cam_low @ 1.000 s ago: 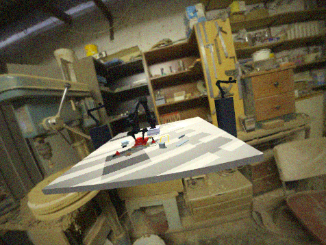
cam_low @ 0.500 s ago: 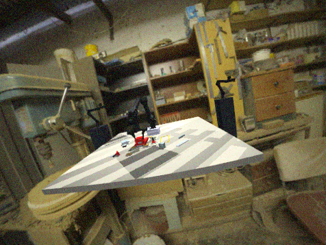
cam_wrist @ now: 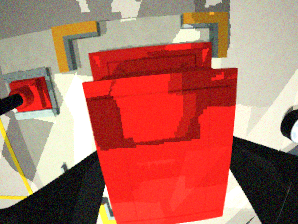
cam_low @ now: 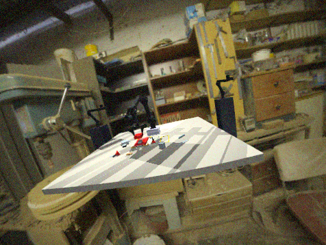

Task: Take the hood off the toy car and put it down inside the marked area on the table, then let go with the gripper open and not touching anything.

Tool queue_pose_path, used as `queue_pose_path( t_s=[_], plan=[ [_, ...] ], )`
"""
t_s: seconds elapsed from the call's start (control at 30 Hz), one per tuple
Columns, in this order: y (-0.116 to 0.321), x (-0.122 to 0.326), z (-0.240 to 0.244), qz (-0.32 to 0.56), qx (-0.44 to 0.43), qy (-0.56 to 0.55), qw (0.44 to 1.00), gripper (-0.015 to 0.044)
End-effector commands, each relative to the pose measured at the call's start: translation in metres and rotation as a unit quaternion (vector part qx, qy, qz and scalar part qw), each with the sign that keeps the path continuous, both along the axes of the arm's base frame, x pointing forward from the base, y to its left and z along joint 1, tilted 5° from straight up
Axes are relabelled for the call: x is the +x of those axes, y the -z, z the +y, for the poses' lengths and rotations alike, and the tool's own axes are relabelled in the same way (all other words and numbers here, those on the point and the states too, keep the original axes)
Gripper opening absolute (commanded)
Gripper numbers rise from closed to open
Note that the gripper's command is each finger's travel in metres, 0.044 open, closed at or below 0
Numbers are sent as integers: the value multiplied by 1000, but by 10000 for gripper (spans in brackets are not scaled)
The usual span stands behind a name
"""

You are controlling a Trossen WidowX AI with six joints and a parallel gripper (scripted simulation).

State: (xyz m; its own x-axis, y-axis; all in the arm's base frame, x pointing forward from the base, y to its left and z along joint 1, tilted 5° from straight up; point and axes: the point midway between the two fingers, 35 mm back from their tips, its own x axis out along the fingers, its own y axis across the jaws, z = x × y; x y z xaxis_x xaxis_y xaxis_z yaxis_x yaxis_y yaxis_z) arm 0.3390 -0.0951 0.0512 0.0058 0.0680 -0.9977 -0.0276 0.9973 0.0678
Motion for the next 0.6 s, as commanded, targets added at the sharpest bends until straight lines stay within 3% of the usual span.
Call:
queue_pose_path(
  t_s=[0.0, 0.57],
  plan=[
    [-19, 2, -2, -7, -2, -1, 1000, 0],
    [-20, 8, 64, -7, -1, 0, 1000, 0]
  ],
)
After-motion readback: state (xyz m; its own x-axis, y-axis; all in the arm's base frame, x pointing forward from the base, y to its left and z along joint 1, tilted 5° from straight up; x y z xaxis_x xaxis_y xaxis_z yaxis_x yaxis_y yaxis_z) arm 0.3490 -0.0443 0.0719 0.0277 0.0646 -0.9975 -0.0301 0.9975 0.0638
